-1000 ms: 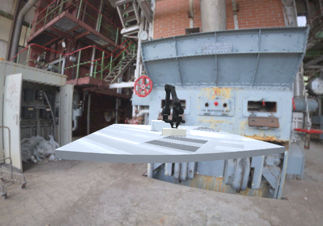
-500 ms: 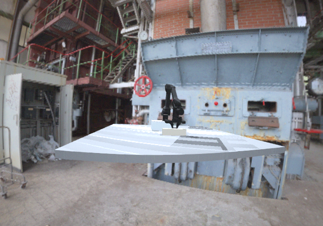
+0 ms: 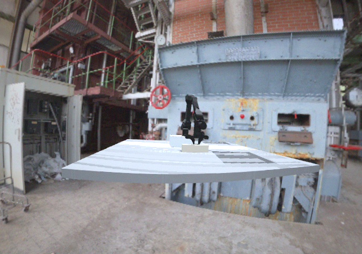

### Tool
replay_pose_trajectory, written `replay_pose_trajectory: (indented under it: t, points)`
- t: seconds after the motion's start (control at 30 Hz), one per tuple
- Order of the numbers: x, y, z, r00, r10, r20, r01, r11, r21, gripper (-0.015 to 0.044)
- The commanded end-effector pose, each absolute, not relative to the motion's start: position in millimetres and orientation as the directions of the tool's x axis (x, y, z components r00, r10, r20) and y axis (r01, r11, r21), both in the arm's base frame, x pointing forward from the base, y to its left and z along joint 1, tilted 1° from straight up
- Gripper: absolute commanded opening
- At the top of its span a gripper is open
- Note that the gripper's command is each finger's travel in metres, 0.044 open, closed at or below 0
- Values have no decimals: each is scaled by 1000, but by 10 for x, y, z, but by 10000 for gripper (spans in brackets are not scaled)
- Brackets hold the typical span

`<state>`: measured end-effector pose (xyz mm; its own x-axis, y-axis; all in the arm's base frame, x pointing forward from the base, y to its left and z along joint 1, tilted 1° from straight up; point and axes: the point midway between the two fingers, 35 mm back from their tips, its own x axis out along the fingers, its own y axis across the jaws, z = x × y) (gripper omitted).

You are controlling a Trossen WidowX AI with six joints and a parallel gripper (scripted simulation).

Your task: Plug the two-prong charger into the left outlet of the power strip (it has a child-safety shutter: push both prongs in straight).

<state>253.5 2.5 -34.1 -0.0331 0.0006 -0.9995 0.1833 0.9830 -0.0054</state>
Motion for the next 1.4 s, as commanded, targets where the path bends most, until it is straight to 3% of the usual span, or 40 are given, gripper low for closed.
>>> replay_pose_trajectory:
  t: [0.0, 1.37]
  points:
    - [2593, 17, -339, -33, 5, -999, 198, 980, -2, 0]
    - [2814, -17, -344, -31, 6, -999, 227, 974, -1, 0]
